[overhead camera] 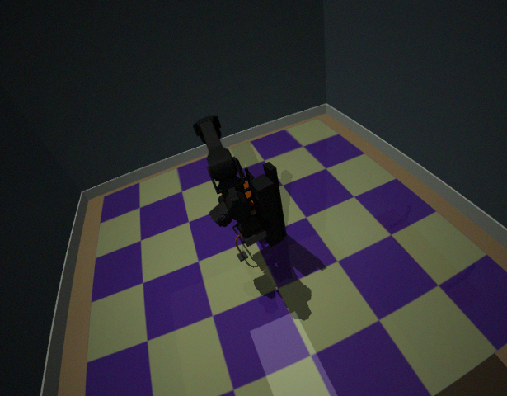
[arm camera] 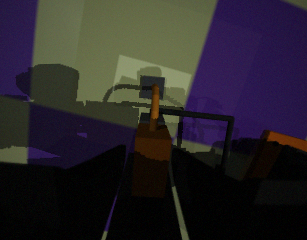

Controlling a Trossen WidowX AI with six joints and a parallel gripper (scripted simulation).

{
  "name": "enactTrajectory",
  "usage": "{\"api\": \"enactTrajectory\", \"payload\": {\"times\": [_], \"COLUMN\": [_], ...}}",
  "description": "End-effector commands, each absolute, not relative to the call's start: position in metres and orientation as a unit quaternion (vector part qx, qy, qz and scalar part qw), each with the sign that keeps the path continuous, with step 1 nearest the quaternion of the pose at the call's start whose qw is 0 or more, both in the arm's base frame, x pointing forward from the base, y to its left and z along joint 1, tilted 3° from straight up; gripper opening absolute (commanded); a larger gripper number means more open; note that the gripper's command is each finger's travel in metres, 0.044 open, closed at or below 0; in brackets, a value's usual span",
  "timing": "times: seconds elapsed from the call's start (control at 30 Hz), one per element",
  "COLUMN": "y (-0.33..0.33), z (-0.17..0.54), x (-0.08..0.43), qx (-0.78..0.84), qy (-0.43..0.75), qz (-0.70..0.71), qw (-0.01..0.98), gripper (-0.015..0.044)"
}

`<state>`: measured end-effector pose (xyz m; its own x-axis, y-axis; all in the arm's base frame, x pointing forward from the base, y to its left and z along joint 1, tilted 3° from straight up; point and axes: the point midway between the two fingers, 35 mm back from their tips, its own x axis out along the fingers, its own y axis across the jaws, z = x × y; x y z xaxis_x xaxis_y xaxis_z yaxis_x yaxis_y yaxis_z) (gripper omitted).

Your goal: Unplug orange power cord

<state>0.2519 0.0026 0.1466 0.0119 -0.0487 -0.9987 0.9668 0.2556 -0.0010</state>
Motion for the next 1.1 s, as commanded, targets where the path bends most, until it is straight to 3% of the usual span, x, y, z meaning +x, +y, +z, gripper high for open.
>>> {"api": "enactTrajectory", "payload": {"times": [0.0, 0.17, 0.3, 0.57, 1.07], "y": [0.002, 0.002, 0.003, 0.003, -0.015], "z": [0.139, 0.139, 0.142, 0.142, 0.143], "x": [0.250, 0.250, 0.251, 0.251, 0.258], "qx": [0.419, 0.419, 0.420, 0.420, 0.419], "qy": [0.546, 0.546, 0.547, 0.547, 0.546], "qz": [-0.446, -0.446, -0.443, -0.443, -0.444], "qw": [0.572, 0.572, 0.573, 0.573, 0.574], "gripper": [0.0160, 0.0160, 0.0055, 0.0002, 0.0000]}}
